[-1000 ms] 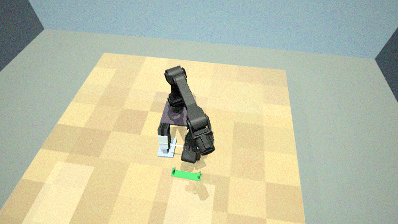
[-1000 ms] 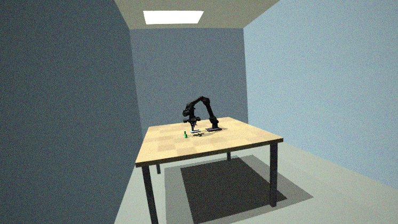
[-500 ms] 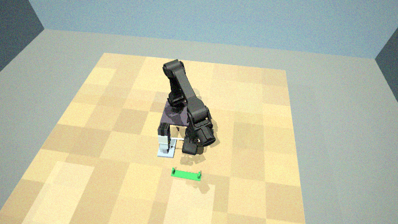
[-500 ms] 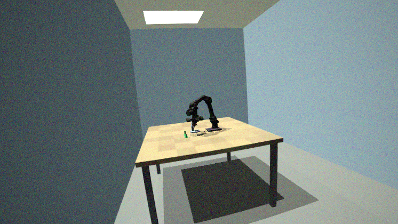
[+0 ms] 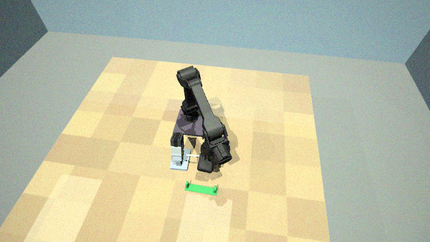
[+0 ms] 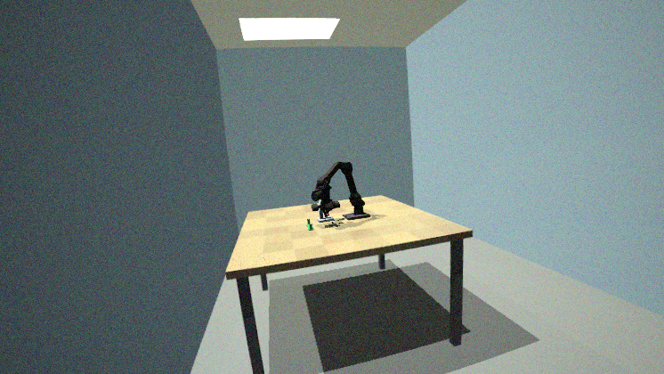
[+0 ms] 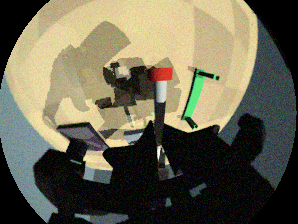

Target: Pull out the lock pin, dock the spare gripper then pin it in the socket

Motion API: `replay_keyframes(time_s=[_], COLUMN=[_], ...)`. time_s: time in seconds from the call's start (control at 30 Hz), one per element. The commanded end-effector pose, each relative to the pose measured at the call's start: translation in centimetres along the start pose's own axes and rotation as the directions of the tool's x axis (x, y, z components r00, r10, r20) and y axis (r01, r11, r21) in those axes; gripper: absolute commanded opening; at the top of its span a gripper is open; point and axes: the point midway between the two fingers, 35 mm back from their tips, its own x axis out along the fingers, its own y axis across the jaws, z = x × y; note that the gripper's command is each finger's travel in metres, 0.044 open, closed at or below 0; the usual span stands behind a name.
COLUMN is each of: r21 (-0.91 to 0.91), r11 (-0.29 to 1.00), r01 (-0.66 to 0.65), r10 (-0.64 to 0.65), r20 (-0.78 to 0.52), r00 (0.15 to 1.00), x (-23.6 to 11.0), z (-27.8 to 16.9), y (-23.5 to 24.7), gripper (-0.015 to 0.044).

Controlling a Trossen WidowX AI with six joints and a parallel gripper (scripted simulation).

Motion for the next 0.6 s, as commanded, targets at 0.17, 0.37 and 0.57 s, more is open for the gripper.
replay_keyframes(time_s=[0.17,0.37,0.57], r21=[-0.003,-0.002,-0.002], r11=[1.0,1.0,1.0], r01=[0.0,0.001,0.003], r10=[0.0,-0.001,-0.003], r20=[0.003,0.003,0.003], r00=[1.0,1.0,1.0], x=[0.5,0.5,0.8], z=[-0.2,-0.6,-1.0], y=[0.0,0.0,0.0], gripper=[0.0,0.0,0.0])
